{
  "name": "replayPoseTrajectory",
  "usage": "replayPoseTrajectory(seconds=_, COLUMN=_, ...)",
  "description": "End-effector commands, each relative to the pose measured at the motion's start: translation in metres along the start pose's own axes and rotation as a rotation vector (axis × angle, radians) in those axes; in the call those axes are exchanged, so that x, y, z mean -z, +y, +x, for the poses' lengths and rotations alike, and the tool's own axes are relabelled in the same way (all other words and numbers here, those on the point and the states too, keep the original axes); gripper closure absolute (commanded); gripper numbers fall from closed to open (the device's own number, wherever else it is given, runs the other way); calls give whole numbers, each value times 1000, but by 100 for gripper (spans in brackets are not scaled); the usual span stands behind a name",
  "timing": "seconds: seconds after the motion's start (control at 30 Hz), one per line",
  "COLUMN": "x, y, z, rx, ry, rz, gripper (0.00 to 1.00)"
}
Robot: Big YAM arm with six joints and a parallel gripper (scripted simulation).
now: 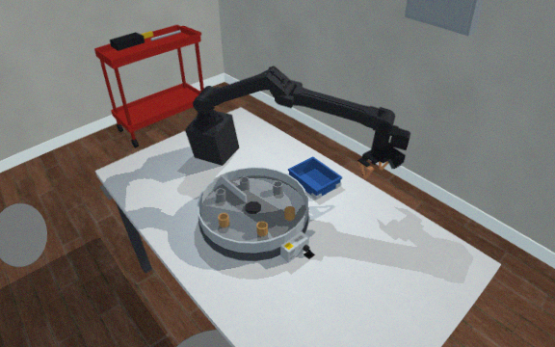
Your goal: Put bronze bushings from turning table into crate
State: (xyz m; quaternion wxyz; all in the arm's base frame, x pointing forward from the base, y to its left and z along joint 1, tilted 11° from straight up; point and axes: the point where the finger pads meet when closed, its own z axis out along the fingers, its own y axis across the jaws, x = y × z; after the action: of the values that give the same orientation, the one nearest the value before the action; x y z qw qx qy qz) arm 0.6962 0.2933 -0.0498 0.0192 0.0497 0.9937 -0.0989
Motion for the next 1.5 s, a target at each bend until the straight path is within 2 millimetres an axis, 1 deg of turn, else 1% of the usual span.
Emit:
replayPoseTrajectory(seconds=0.0, x=10, y=1, z=-3, rx=-1, ry=-14, rz=-8, gripper=0)
replayPoseTrajectory(seconds=0.53, x=10, y=1, z=-3, rx=-1, ry=-14, rz=-8, gripper=0)
replayPoseTrajectory(seconds=0.57, x=31, y=4, z=-12, rx=-7, ry=-52, rz=-30, gripper=0)
replayPoseTrajectory(seconds=0.6, x=32, y=2, z=-12, rx=-4, ry=-51, rz=-30, gripper=0)
replayPoseTrajectory(seconds=0.63, x=34, y=-3, z=-12, rx=1, ry=-48, rz=-28, gripper=0)
replayPoseTrajectory(seconds=0.67, x=39, y=-9, z=-16, rx=-5, ry=-54, rz=-32, gripper=0)
replayPoseTrajectory(seconds=0.83, x=43, y=-24, z=-21, rx=27, ry=-58, rz=-35, gripper=0)
replayPoseTrajectory(seconds=0.87, x=43, y=-24, z=-21, rx=27, ry=-58, rz=-35, gripper=0)
replayPoseTrajectory(seconds=0.9, x=45, y=-30, z=-22, rx=42, ry=-58, rz=-36, gripper=0)
replayPoseTrajectory(seconds=0.93, x=45, y=-30, z=-22, rx=42, ry=-58, rz=-36, gripper=0)
replayPoseTrajectory(seconds=0.97, x=47, y=-37, z=-23, rx=60, ry=-58, rz=-37, gripper=0)
replayPoseTrajectory(seconds=1.0, x=47, y=-37, z=-23, rx=60, ry=-58, rz=-37, gripper=0)
replayPoseTrajectory(seconds=1.03, x=50, y=-45, z=-25, rx=81, ry=-59, rz=-37, gripper=0)
replayPoseTrajectory(seconds=1.1, x=50, y=-45, z=-25, rx=81, ry=-59, rz=-37, gripper=0)
replayPoseTrajectory(seconds=1.13, x=53, y=-55, z=-26, rx=105, ry=-59, rz=-37, gripper=0)
replayPoseTrajectory(seconds=1.17, x=53, y=-55, z=-26, rx=104, ry=-60, rz=-36, gripper=0)
replayPoseTrajectory(seconds=1.2, x=56, y=-67, z=-28, rx=131, ry=-60, rz=-36, gripper=0)
replayPoseTrajectory(seconds=1.27, x=56, y=-69, z=-27, rx=136, ry=-56, rz=-34, gripper=0)
replayPoseTrajectory(seconds=1.3, x=60, y=-81, z=-29, rx=166, ry=-61, rz=-36, gripper=0)
replayPoseTrajectory(seconds=1.33, x=60, y=-81, z=-29, rx=166, ry=-62, rz=-36, gripper=0)
replayPoseTrajectory(seconds=1.47, x=66, y=-103, z=-30, rx=218, ry=-63, rz=-36, gripper=0)
